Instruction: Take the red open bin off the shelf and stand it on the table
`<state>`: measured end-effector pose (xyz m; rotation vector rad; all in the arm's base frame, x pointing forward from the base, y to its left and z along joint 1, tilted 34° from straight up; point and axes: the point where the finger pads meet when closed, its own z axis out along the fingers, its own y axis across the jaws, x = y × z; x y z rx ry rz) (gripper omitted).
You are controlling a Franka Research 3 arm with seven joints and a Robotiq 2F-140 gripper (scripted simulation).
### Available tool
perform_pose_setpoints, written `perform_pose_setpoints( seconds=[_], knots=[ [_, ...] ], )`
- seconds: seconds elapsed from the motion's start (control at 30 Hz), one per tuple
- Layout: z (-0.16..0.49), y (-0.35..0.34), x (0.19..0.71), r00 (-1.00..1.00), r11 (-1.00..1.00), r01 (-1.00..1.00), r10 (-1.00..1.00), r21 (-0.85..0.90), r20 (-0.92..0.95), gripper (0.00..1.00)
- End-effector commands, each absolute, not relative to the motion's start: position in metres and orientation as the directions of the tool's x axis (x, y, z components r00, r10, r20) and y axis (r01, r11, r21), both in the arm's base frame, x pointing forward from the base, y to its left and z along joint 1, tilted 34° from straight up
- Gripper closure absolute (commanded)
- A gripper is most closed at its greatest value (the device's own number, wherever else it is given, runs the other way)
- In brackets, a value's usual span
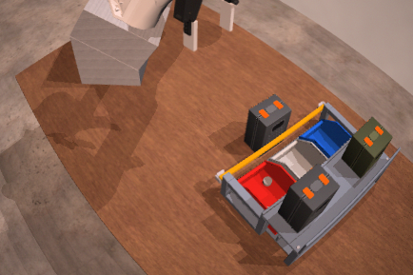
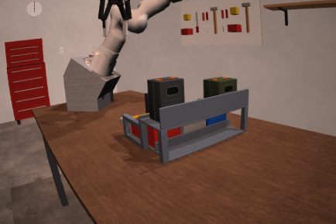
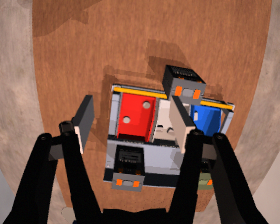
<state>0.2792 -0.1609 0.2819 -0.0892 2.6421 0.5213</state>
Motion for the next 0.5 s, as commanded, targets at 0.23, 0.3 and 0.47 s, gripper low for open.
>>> perform_pose_setpoints(
  seconds=[0.23,0.3,0.47],
  knots=[
    [0.292,-0.152,0.274,-0.911,0.914,-0.113,0.061,0.39,-0.407,0.43],
    [0.292,-0.152,0.274,-0.911,0.914,-0.113,0.061,0.39,-0.407,0.43],
    [0.341,-0.151,0.276,-0.911,0.914,-0.113,0.061,0.39,-0.407,0.43]
  ],
)
